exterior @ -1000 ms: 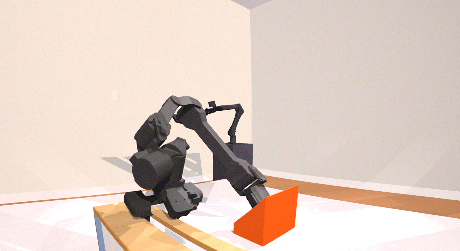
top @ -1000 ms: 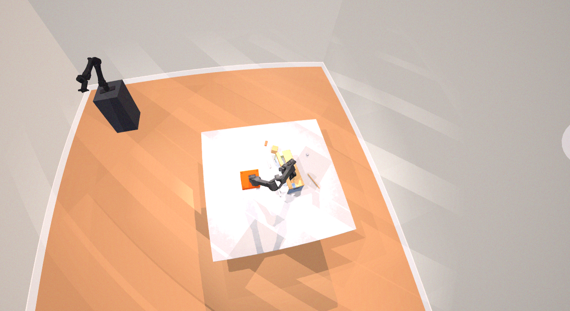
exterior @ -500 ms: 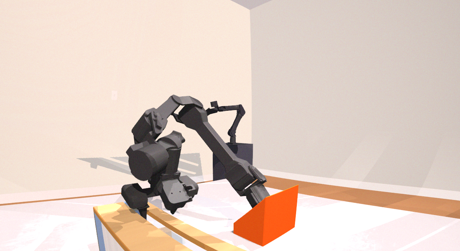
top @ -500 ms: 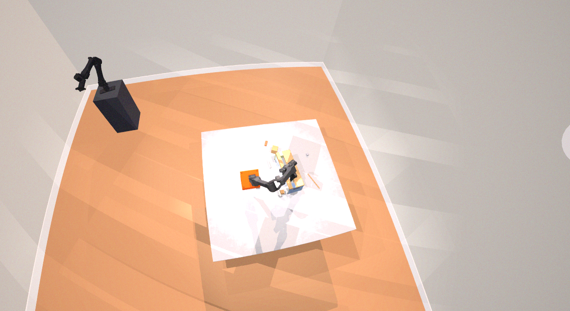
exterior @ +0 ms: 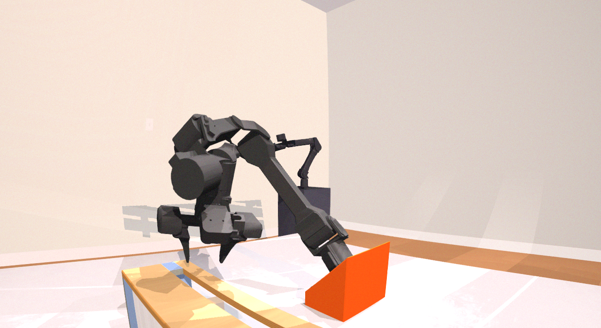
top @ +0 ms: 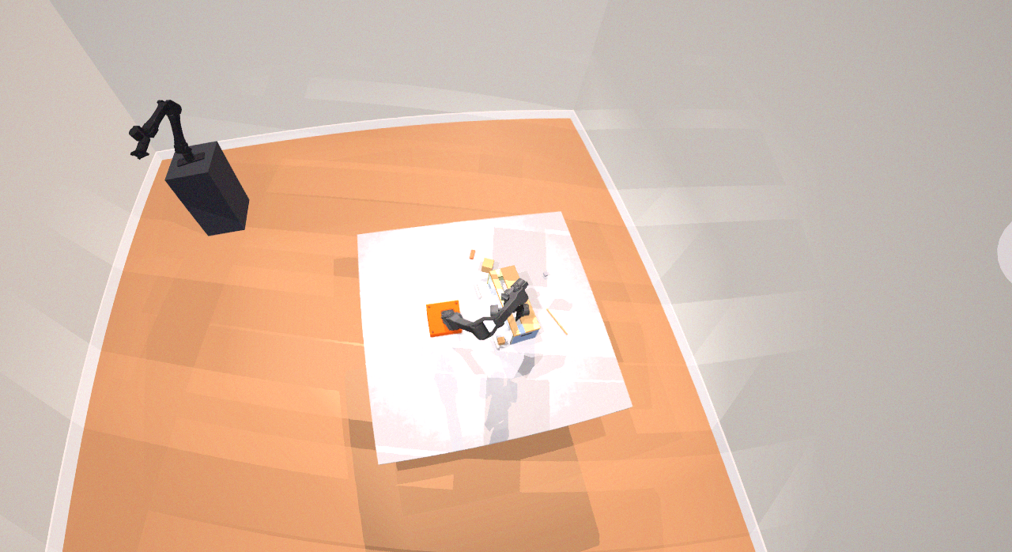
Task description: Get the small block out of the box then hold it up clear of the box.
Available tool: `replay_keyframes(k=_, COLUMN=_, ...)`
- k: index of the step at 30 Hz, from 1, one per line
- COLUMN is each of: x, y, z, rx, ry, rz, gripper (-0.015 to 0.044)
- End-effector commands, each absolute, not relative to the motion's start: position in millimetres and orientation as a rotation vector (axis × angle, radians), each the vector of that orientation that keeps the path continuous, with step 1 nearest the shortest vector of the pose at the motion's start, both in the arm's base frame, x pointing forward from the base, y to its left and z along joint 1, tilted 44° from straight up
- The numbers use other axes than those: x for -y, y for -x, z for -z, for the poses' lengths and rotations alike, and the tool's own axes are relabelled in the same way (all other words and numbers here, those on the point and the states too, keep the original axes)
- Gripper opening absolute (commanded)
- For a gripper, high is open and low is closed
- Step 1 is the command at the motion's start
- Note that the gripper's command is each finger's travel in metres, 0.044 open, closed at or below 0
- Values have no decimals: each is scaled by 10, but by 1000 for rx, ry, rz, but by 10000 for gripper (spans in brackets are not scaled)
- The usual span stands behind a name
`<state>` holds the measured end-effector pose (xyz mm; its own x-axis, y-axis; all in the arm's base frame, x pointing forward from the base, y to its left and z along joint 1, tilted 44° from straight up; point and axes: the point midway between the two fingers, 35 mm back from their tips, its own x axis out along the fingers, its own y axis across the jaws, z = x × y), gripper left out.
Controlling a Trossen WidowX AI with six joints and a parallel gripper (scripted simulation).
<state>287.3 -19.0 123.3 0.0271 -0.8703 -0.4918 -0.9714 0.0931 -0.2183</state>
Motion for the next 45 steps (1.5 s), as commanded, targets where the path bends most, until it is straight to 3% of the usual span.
replay_keyframes(k=1, x=260, y=-2819, z=-1319, rx=-1722, ry=1427, rz=123, gripper=285)
replay_keyframes(k=6, x=330, y=-2916, z=-1467, rx=-1530, ry=1147, rz=358, gripper=285)
replay_keyframes(k=20, x=428, y=-2732, z=-1613, rx=-798, ry=-196, rz=1105, gripper=285)
replay_keyframes(k=45, x=505, y=-2555, z=-1751, rx=192, ry=-1670, rz=1377, gripper=285)
